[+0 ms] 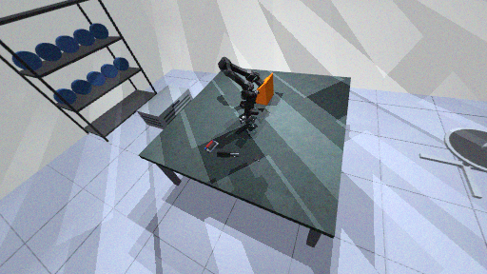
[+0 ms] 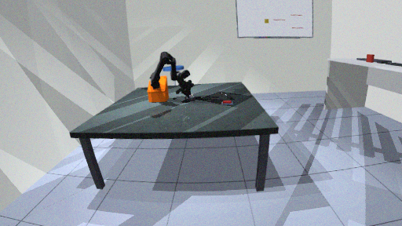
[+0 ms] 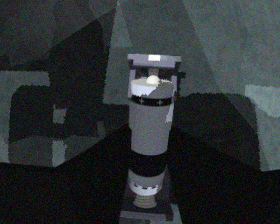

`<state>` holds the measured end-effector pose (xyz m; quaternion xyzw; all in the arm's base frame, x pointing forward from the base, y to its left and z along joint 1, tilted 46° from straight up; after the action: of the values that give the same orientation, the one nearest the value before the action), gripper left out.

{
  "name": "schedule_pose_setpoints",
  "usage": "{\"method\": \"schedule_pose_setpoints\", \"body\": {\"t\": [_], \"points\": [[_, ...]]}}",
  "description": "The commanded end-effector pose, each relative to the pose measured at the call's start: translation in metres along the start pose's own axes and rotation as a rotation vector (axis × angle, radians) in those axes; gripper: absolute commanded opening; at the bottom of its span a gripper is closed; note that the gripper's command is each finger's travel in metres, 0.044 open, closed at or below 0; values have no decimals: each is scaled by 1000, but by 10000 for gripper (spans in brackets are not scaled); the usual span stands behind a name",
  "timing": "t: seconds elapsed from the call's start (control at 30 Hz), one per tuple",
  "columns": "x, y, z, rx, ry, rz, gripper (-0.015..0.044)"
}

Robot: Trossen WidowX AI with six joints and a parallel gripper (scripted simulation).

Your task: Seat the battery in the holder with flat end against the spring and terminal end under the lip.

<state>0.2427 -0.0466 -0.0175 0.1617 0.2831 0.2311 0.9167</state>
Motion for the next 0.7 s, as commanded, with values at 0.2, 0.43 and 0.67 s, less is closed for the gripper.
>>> {"method": "schedule_pose_setpoints", "body": {"t": [0.2, 0.43, 0.67], "points": [[0, 1, -5, 19, 12, 9, 68], [4, -3, -2, 53, 13, 17, 68], [6, -7, 3, 86, 11, 19, 68]]}}
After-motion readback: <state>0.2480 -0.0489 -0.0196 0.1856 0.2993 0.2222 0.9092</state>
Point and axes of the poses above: the point midway between the two fingers, 35 mm back from their tips, its own y axis back along the fingers, its own x axis across the jaws, z = x × y, the point moved 8 cm from there along y, back along the fingers, and after that the axes turned 6 degrees about -y, right-handed, at the moved point
